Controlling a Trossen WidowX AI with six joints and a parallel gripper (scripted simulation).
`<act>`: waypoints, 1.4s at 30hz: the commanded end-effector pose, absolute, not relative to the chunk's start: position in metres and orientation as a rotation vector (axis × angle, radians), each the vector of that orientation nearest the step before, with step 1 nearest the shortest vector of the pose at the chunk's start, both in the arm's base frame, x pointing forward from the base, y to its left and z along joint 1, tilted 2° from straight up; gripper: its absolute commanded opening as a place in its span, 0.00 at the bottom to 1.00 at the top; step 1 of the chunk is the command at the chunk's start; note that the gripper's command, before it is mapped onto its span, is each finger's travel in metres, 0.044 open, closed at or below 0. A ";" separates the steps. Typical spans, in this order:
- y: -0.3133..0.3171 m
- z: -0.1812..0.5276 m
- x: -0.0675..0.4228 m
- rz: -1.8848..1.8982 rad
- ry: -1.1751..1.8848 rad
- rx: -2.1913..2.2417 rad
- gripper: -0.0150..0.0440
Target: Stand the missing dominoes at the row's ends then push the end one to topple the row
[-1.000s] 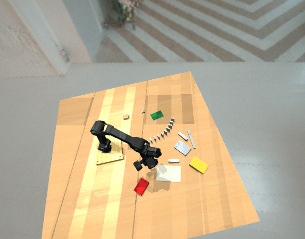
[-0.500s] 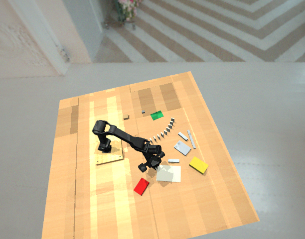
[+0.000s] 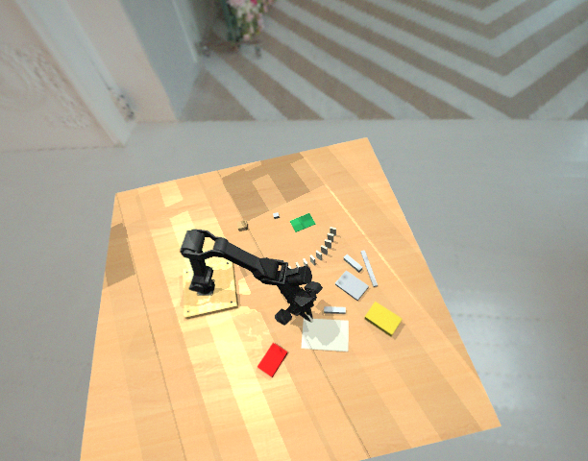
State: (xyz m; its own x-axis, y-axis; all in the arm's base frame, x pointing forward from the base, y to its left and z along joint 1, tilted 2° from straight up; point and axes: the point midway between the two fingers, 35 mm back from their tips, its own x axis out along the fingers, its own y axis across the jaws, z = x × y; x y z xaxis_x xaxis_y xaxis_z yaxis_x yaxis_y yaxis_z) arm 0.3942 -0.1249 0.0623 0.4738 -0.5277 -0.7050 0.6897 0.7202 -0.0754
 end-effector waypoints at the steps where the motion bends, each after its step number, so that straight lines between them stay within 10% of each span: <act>1: -0.123 0.054 0.393 -0.767 0.736 0.186 0.29; 42: -0.097 0.057 0.324 -0.997 0.185 -0.010 0.29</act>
State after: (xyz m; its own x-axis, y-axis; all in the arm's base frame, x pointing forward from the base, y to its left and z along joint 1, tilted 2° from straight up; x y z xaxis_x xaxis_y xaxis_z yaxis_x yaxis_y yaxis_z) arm 0.3360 -0.0975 0.0570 0.5448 -0.8202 -0.1745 0.8204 0.5644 -0.0913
